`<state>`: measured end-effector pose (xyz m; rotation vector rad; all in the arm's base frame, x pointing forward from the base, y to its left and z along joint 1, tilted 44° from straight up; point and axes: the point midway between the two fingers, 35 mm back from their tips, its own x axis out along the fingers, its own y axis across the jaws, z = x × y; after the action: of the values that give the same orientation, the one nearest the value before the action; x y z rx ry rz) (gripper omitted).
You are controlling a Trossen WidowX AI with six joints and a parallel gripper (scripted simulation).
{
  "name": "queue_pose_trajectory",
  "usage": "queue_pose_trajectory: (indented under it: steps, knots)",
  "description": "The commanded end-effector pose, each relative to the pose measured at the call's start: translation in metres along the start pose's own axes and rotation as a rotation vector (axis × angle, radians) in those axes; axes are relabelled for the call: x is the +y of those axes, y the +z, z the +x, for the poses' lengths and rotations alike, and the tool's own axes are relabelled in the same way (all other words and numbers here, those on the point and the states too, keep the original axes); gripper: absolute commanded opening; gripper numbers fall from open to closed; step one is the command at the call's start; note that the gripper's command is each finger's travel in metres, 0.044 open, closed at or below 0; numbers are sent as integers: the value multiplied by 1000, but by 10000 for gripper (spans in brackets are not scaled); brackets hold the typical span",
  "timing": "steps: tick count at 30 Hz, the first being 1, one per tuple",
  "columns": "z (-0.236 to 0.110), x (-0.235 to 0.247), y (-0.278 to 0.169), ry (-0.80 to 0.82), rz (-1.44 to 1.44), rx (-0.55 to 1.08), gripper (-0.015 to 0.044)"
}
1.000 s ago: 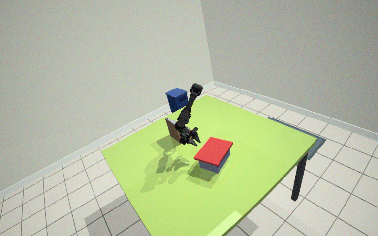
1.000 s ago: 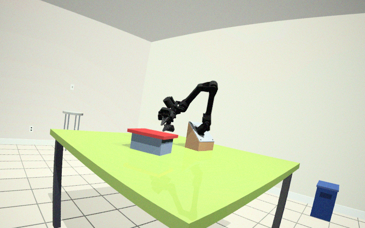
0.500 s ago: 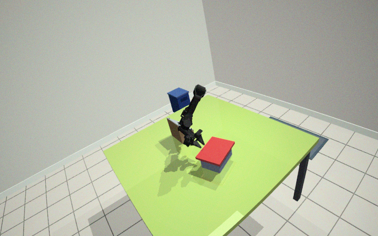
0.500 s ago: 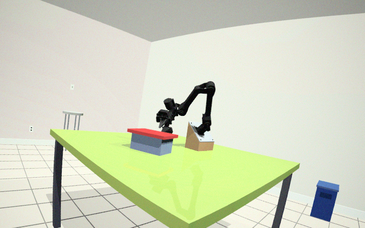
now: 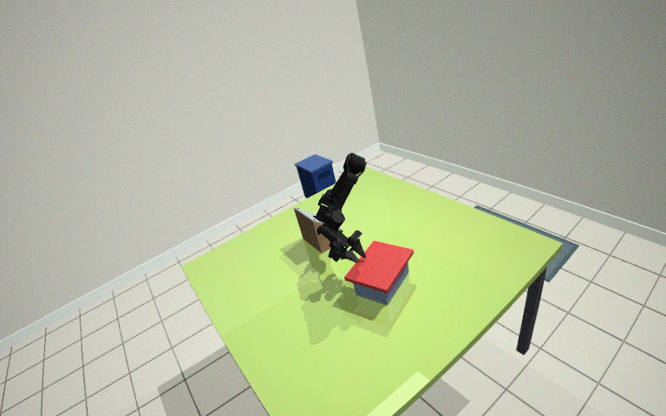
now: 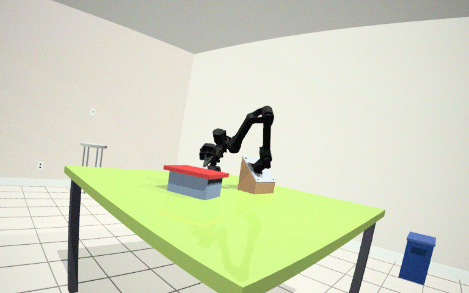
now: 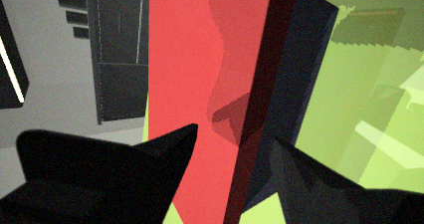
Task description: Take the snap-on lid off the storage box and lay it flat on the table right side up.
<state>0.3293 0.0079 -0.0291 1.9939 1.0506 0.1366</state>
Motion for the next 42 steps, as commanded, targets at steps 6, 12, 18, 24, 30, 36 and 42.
queue_pose_trajectory:
  steps: [6, 12, 18, 24, 30, 36, 42]
  knots:
    - [4, -1, -2, 6, 10, -1, 143]
    - [4, -1, -2, 6, 10, -1, 103]
    - [4, -1, -2, 6, 10, -1, 0]
    - [3, 0, -2, 5, 7, 3, 0]
    - [2, 1, -2, 5, 6, 3, 0]
    - [1, 2, -2, 5, 6, 3, 0]
    - [1, 3, -2, 5, 6, 2, 0]
